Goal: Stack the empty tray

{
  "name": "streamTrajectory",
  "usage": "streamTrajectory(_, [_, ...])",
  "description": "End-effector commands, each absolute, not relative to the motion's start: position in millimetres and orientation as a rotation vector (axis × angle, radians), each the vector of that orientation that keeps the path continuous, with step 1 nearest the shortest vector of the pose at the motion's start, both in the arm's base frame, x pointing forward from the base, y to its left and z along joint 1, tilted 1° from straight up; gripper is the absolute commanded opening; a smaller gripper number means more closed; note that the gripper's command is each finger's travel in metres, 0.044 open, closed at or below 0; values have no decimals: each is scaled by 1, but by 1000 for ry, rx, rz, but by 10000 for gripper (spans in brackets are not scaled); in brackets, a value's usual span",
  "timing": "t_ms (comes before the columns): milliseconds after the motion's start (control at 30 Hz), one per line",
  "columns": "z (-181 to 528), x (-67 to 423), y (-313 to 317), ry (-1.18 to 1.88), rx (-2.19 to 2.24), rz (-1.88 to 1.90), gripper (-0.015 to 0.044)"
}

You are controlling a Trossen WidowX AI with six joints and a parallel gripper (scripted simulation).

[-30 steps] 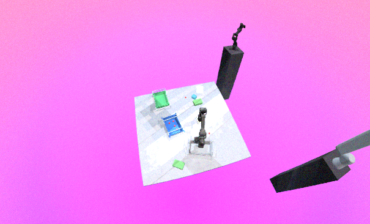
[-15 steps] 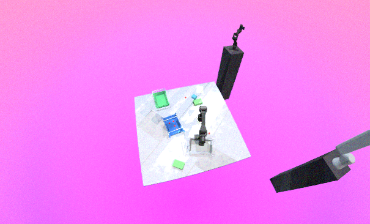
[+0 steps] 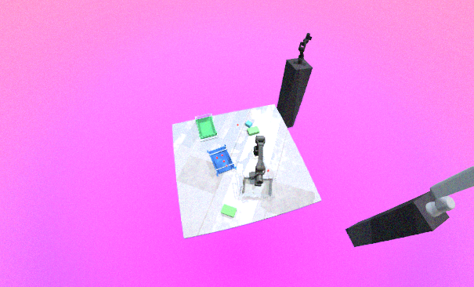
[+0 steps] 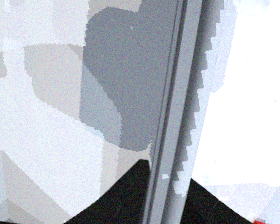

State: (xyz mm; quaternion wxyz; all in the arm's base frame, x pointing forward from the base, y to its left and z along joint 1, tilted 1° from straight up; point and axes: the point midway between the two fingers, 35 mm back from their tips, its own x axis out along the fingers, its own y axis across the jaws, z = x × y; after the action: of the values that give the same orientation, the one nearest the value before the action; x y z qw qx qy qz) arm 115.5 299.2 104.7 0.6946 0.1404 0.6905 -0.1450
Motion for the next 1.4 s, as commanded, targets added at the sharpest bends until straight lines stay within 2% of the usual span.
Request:
streamTrajectory(0, [114,117,304,1535,339,-297,0])
streamTrajectory(433, [118,118,305,1535,339,-297,0])
streamTrajectory(1167, [207,119,309,1535,341,-295,0])
streamTrajectory(1367, [210,118,308,1535,341,-295,0])
